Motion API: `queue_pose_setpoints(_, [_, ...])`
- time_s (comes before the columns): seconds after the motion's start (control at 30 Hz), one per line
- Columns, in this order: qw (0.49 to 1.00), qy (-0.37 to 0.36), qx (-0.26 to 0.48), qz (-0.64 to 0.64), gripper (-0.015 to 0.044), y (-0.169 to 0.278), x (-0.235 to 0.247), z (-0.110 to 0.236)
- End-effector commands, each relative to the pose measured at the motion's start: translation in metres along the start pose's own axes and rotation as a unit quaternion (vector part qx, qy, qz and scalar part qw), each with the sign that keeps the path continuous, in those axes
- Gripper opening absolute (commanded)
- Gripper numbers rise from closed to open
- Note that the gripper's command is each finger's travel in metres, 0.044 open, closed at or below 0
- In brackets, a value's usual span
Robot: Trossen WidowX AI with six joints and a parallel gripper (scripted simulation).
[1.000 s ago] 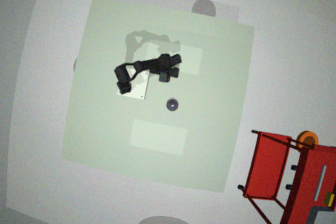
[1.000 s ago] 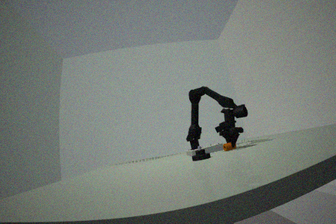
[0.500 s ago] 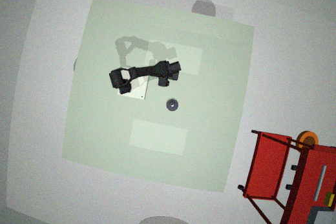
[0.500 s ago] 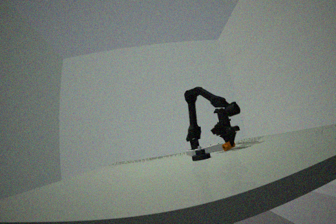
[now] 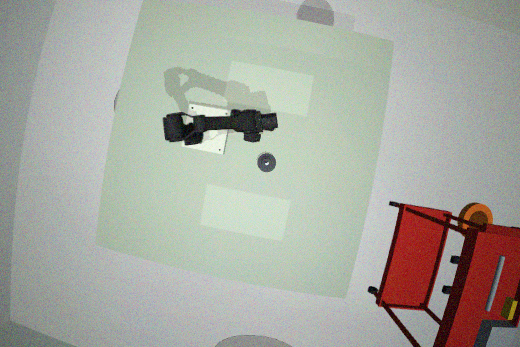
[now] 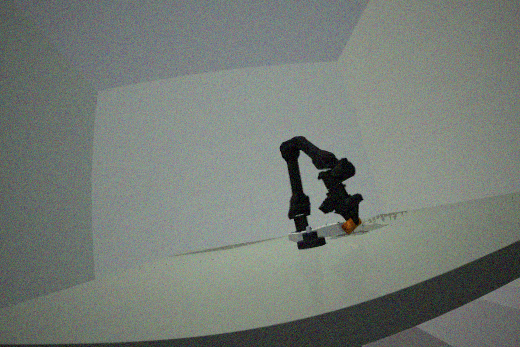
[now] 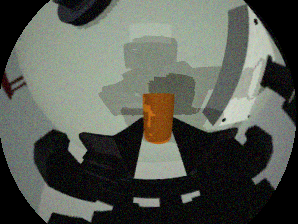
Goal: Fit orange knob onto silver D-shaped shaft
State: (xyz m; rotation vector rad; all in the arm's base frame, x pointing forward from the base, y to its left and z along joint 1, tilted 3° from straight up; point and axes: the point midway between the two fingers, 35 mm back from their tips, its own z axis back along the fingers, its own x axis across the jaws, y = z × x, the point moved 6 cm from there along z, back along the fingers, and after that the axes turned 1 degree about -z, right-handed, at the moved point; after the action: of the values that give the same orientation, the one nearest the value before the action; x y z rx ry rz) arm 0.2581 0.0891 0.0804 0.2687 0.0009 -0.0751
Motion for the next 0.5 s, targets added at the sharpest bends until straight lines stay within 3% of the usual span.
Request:
queue_pose_setpoints(0.0, [0.999,-0.001,0.039,0.001,0.0179,-0.009,0.000,0.003])
queue_pose_setpoints(0.47, [0.988,0.001,0.157,0.001,0.0179,-0.039,0.000,0.005])
